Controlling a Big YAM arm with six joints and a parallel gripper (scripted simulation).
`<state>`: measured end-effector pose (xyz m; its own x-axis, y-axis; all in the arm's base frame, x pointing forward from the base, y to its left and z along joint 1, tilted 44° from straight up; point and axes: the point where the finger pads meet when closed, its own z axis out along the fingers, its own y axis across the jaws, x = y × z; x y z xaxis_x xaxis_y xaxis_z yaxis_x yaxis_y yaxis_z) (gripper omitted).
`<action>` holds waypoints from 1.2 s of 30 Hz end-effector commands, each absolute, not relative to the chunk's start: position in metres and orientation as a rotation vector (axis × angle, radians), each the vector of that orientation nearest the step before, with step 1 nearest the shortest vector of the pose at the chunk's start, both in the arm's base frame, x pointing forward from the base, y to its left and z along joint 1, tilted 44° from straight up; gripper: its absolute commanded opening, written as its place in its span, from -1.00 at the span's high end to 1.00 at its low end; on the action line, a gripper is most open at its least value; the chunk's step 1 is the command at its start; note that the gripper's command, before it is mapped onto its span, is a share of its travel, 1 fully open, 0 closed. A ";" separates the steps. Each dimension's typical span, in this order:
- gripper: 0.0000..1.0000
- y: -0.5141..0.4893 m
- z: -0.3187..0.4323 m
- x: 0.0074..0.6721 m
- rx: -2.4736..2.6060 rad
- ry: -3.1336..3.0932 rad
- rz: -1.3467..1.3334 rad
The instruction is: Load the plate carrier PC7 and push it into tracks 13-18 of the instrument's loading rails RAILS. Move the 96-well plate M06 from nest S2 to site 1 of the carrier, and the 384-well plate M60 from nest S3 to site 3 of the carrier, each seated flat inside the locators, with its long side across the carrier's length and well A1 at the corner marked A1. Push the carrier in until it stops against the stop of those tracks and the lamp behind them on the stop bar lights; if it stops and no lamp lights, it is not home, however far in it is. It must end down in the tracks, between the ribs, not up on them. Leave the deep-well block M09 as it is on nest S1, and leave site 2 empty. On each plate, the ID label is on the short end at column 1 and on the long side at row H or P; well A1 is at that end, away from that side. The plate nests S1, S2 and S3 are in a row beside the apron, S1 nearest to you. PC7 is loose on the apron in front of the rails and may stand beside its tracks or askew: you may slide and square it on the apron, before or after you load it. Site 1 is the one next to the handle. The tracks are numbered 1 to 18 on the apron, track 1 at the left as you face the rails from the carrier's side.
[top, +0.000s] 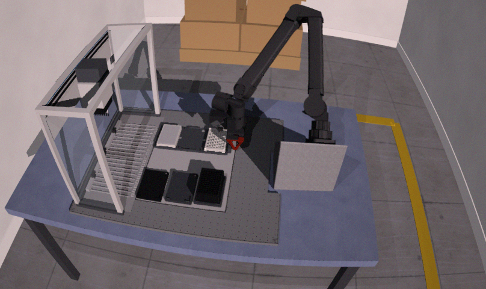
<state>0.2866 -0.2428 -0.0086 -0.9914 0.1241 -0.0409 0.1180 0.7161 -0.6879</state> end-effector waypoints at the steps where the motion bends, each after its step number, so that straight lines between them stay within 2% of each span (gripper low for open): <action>1: -0.60 -0.239 -0.004 0.301 -0.186 -2.916 1.173; 36: -0.60 -0.239 -0.003 0.315 -0.169 -2.921 1.169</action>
<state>0.2894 -0.2414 -0.0113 -0.9913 0.1299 -0.0203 0.1082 0.7177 -0.6879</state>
